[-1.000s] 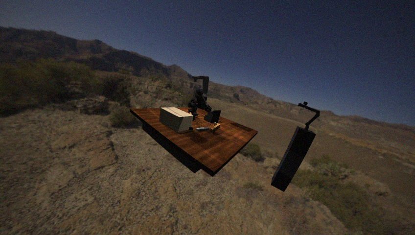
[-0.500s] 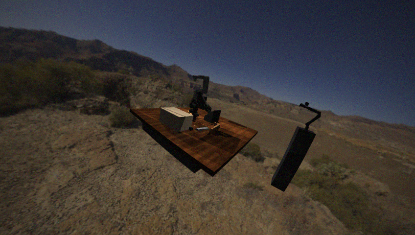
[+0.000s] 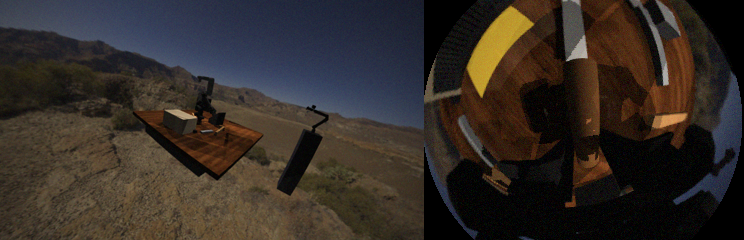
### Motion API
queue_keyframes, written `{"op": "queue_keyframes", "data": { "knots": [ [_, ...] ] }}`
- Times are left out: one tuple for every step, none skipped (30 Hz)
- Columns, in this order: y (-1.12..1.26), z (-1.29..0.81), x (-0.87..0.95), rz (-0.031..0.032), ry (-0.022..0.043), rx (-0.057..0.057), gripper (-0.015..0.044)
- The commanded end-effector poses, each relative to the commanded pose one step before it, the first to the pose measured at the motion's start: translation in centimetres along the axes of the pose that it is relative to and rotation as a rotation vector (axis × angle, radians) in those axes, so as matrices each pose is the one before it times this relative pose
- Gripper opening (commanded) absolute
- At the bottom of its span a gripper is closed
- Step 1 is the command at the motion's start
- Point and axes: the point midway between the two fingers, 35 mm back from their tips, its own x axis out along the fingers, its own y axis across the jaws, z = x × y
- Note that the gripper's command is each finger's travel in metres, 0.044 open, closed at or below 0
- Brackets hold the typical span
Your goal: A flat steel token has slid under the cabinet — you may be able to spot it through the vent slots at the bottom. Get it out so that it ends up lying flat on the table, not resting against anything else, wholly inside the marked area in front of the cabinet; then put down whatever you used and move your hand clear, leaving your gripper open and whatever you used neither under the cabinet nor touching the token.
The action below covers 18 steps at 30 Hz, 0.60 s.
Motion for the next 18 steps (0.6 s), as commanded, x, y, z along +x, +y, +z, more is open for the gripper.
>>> {"op": "queue_keyframes", "data": {
  "knots": [
    [0.732,-0.21,-0.089,0.00312,-0.00158,-0.0045,0.0],
    [0.115,-0.047,-0.001,0.0001,0.00004,0.0,0.0],
    [0.115,-0.047,-0.001,0.0001,0.00004,0.0,0.0],
    [0.115,-0.048,-0.001,0.0001,0.00003,0.0,0.0],
    [0.114,-0.048,-0.001,0.00009,0.00003,0.0,0.0],
    [0.114,-0.048,-0.001,0.00009,0.00003,0.0,0.0],
    [0.114,-0.049,-0.001,0.00009,0.00003,0.0,0.0],
    [0.114,-0.049,-0.001,0.00009,0.00003,0.0,0.0],
    [0.114,-0.049,-0.001,0.00009,0.00003,0.0,0.0],
    [0.114,-0.049,-0.001,0.00008,0.00003,0.0,0.0],
    [0.114,-0.049,-0.001,0.00008,0.00003,0.0,0.0],
    [0.113,-0.049,-0.001,0.00008,0.00003,0.0,0.0],
    [0.113,-0.05,-0.001,0.00008,0.00003,0.0,0.0],
    [0.113,-0.05,-0.001,0.00008,0.00003,0.0,0.0],
    [0.113,-0.05,-0.001,0.00008,0.00003,0.0,0.0],
    [0.098,-0.096,0.0,0.00008,0.00005,0.0,0.0],
    [0.101,-0.095,0.0,0.00009,0.00005,0.0,0.0],
    [0.102,-0.093,0.0,0.00008,0.00005,0.0,0.0]
  ]
}}
